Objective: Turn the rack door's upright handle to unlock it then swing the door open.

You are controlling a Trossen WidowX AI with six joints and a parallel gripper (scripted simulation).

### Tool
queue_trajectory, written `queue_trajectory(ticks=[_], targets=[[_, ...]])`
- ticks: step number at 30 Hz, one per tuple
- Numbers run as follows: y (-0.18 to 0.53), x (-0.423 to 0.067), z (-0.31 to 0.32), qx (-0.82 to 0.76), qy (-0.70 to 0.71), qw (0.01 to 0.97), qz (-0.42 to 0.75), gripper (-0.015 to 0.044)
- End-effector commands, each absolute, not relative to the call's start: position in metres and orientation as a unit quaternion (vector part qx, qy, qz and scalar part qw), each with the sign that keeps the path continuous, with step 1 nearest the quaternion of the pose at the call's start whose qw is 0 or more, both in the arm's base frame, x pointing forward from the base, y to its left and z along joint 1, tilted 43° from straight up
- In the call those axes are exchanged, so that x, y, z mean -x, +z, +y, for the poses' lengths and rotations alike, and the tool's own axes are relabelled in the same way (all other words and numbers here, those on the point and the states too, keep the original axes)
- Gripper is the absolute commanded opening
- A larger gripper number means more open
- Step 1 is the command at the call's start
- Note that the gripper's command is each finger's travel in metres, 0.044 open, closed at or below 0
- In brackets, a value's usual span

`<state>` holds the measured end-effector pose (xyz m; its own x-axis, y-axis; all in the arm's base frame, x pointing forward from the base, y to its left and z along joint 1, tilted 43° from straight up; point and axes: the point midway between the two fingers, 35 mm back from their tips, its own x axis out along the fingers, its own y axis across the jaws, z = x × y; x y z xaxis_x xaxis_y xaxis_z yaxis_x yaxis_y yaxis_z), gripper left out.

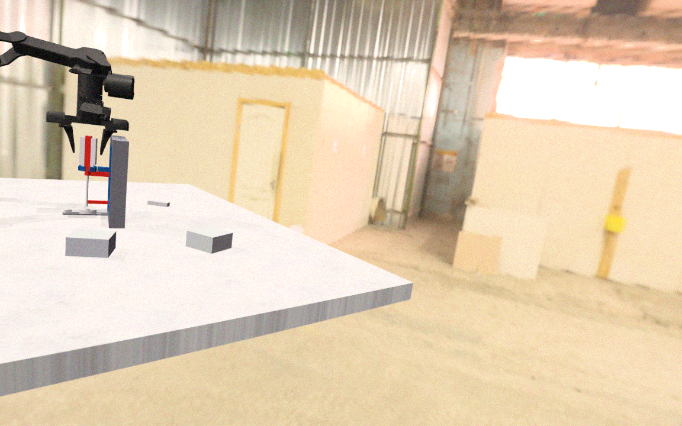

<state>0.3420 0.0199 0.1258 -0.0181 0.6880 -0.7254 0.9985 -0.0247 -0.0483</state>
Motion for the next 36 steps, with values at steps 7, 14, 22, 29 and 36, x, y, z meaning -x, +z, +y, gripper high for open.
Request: queue_trajectory(ticks=[7,14,22,29,36], targets=[[0.1238,-0.3431,0.0194,-0.678,-0.378,0.180,0.604,0.0298],[0.1238,-0.3431,0.0194,-0.678,-0.378,0.180,0.604,0.0278],[0.1238,-0.3431,0.0194,-0.678,-0.378,0.180,0.604,0.0225],[0.1238,-0.3431,0.0194,-0.678,-0.378,0.180,0.604,0.0178],[0.1238,-0.3431,0.0194,-0.678,-0.378,0.180,0.604,0.0132]])
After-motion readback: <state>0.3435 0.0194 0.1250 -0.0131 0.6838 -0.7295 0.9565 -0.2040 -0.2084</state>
